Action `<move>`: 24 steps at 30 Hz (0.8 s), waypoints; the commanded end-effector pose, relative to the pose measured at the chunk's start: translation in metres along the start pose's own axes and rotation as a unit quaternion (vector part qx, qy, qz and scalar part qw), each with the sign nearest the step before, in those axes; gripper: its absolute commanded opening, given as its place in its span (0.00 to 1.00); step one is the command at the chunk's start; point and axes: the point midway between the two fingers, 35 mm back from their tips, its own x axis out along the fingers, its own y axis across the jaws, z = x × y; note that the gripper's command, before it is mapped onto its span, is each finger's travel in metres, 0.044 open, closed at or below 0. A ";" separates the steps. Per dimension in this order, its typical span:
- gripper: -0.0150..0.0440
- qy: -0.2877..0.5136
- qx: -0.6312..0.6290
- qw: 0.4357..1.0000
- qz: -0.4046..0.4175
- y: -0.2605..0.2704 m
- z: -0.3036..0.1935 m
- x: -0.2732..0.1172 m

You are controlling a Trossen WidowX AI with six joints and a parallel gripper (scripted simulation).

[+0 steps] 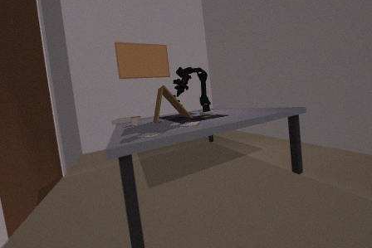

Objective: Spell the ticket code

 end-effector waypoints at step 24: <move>0.25 0.165 0.036 0.986 0.012 0.012 0.009 0.007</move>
